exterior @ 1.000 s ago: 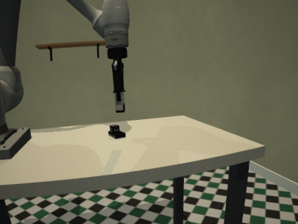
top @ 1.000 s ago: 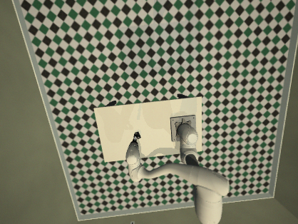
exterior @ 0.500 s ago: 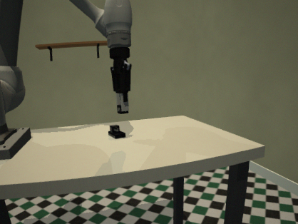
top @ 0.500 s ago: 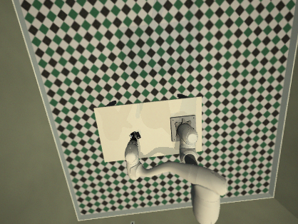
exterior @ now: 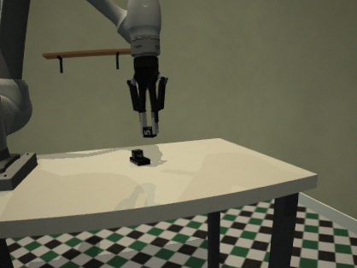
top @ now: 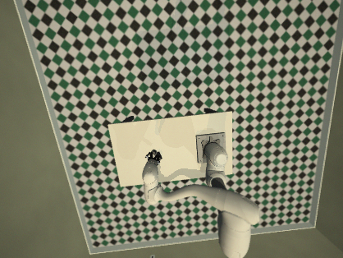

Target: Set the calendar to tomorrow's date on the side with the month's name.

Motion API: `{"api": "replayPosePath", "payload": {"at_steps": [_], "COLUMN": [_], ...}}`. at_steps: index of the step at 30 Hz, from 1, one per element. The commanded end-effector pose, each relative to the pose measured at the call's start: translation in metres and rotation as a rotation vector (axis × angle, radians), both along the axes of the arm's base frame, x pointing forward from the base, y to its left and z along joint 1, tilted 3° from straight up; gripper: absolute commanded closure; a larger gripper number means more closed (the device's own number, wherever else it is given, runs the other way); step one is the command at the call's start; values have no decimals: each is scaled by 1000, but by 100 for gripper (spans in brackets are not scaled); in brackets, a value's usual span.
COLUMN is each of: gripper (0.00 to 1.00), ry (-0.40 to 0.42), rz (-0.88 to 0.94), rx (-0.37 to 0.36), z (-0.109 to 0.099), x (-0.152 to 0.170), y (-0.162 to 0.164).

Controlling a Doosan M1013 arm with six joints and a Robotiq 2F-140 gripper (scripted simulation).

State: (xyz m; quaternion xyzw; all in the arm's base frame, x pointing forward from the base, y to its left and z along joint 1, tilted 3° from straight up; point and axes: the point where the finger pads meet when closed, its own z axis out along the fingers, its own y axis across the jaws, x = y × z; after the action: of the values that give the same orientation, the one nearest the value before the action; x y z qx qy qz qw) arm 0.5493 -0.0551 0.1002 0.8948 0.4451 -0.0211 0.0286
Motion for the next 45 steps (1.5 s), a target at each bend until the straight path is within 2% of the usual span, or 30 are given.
{"api": "replayPosePath", "payload": {"at_steps": [1,3,6,10,14,33,40,45], "gripper": [83,83,83,83,83,83,83,83], "ry": [10,17,17,27,31,32,32,32], "rz": [152,260,266,425,494,506,506,506], "rx": [16,17,18,19,20,20,20,20], "z": [0,0,0,-1,-1,-2,-12,-32], "x": [1,2,2,3,4,4,4,3], "y": [-5,-9,-9,-14,-17,-17,-18,-19]}}
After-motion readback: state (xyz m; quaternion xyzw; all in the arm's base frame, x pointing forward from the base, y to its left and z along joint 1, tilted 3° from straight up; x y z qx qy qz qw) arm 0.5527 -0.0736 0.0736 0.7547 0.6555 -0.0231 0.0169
